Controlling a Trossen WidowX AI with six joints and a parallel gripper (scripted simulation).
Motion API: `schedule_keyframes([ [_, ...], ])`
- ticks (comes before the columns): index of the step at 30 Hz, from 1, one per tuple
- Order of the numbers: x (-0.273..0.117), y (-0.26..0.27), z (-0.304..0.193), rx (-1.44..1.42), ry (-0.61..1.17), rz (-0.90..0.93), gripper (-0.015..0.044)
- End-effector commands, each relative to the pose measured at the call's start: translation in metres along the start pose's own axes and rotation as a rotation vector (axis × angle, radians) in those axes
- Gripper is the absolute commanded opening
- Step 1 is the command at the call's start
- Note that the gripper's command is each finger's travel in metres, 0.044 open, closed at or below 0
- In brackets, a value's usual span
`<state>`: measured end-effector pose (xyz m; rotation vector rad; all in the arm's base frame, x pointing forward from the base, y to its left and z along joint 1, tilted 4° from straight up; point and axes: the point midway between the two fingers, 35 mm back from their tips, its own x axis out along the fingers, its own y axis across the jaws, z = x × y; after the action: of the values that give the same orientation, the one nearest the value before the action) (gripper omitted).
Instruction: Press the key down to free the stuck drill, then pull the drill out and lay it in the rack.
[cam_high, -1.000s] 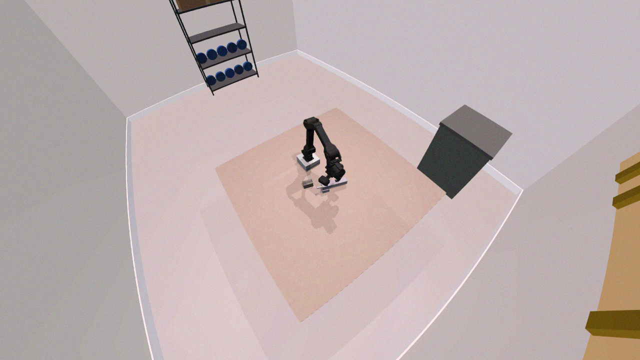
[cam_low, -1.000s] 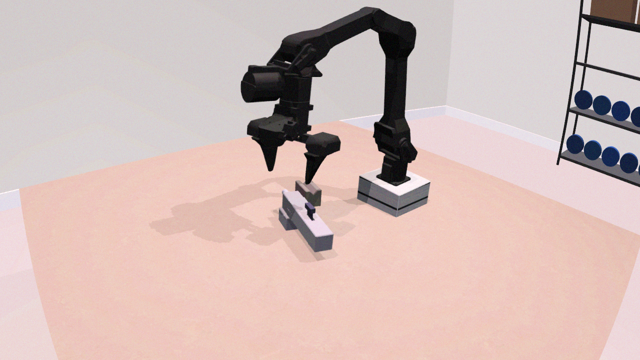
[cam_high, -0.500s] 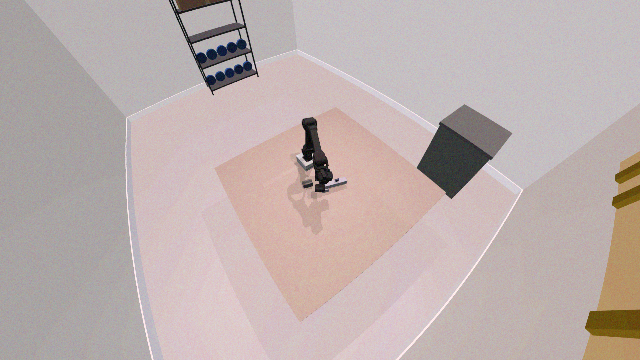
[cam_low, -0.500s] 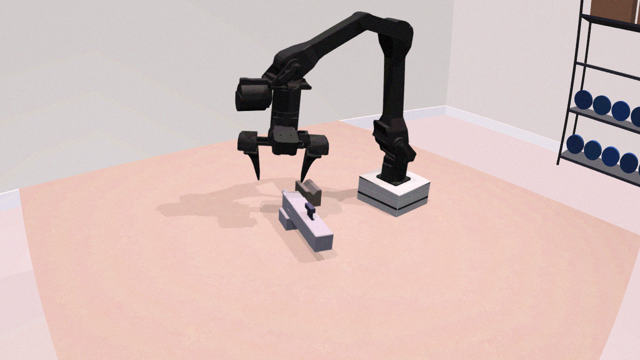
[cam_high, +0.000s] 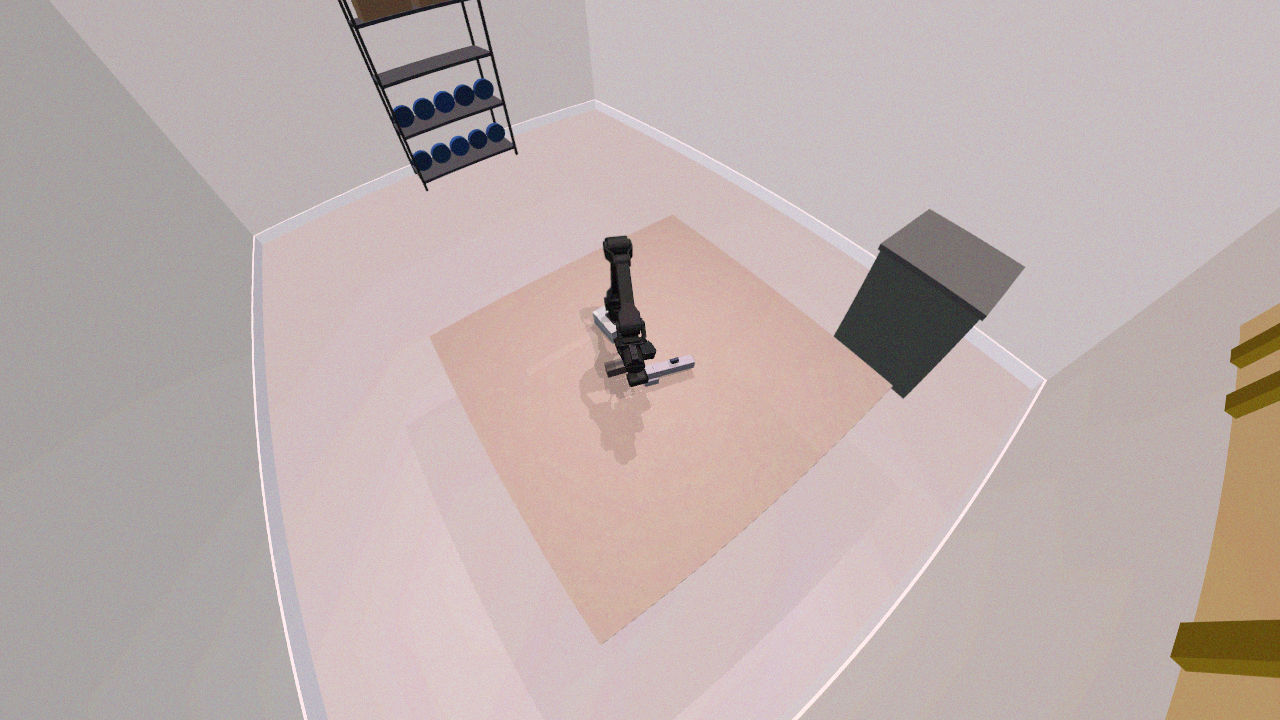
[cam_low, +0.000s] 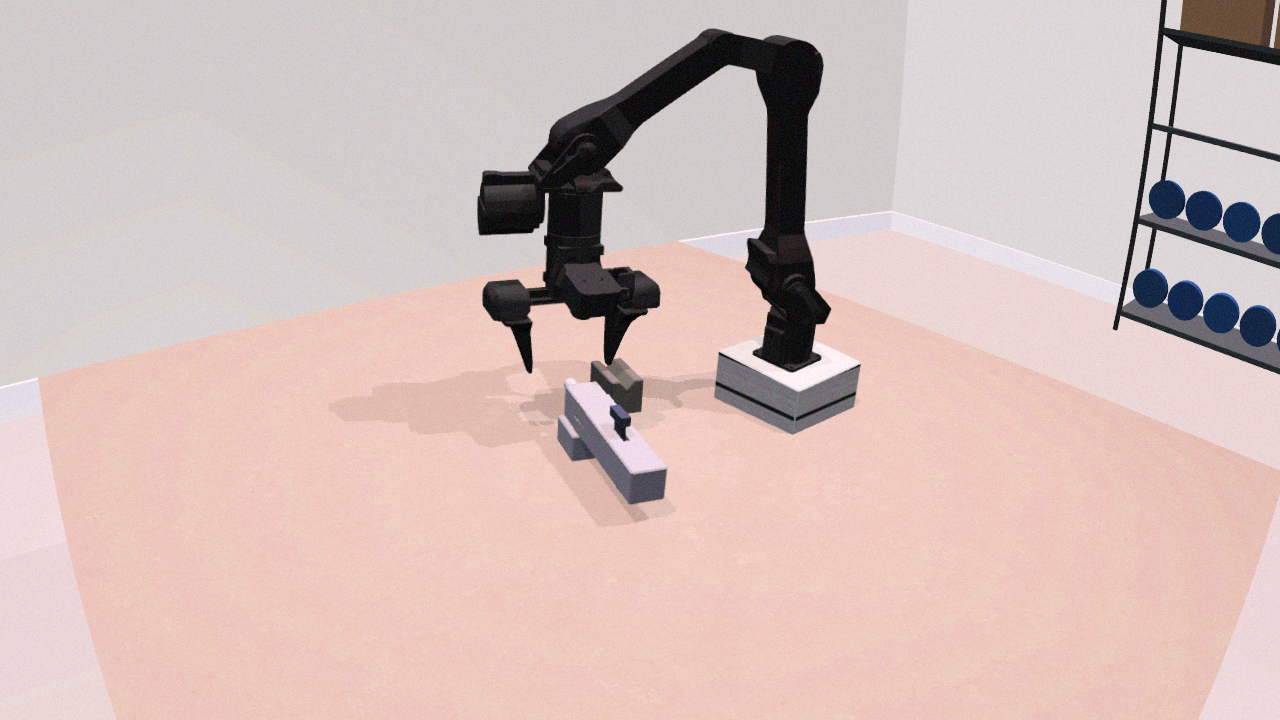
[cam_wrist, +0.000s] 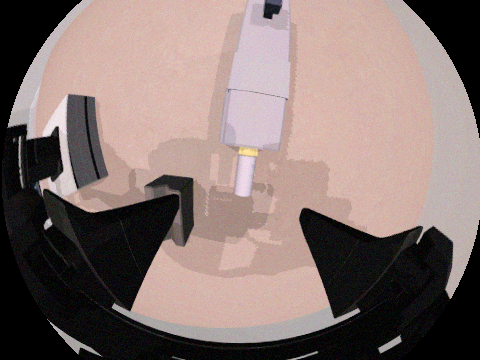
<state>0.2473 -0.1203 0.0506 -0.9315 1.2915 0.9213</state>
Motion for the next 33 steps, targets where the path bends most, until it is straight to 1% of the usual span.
schedule_keyframes([
  [1,0.0,0.0,0.0,-0.008,-0.004,-0.003,0.044],
  [7,0.004,-0.001,0.001,-0.008,-0.004,-0.003,0.044],
  [33,0.045,-0.001,0.013,-0.008,-0.005,-0.002,0.044],
])
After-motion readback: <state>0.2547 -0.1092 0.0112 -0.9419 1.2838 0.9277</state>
